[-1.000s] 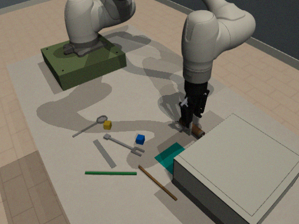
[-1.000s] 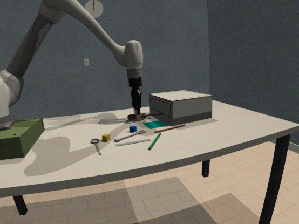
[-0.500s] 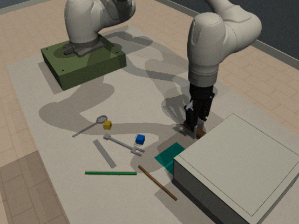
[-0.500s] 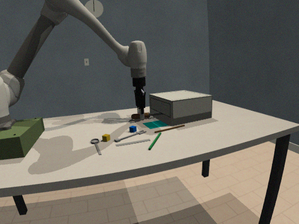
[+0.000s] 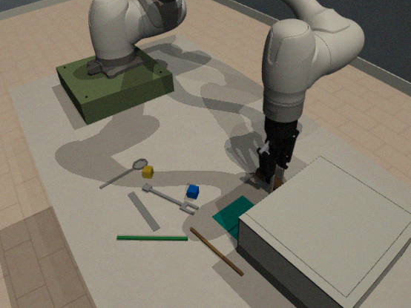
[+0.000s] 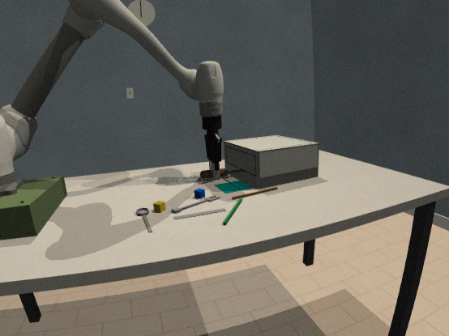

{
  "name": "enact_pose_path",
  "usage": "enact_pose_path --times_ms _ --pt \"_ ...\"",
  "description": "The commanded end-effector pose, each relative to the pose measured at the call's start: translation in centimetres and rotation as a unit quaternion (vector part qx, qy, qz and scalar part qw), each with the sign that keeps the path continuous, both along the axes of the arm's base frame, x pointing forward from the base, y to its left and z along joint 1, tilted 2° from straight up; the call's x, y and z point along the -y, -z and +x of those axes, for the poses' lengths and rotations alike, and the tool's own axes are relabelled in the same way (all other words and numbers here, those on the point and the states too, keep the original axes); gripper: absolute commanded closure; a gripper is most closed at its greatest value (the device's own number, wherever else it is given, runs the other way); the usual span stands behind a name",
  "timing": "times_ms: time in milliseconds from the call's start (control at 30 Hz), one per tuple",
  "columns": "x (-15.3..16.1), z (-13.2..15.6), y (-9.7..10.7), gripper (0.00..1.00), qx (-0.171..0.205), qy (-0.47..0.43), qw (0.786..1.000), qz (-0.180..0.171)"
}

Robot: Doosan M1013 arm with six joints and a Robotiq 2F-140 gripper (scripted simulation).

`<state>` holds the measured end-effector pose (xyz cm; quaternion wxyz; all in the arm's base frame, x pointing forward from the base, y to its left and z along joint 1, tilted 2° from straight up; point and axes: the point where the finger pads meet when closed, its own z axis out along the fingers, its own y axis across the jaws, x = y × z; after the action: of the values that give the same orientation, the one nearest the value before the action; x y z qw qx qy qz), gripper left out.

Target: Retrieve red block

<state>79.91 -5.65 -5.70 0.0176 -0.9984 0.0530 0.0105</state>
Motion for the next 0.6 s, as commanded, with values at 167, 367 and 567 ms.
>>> enact_pose_path --times_ms 167,367,567 --pt "0.03 0.3 -0.01 1.0 0.0 0.0 1.0 0.0" --pt "0.04 0.38 -0.01 1.0 0.0 0.0 1.0 0.0" --pt "0.04 0.39 -0.01 1.0 0.0 0.0 1.0 0.0"
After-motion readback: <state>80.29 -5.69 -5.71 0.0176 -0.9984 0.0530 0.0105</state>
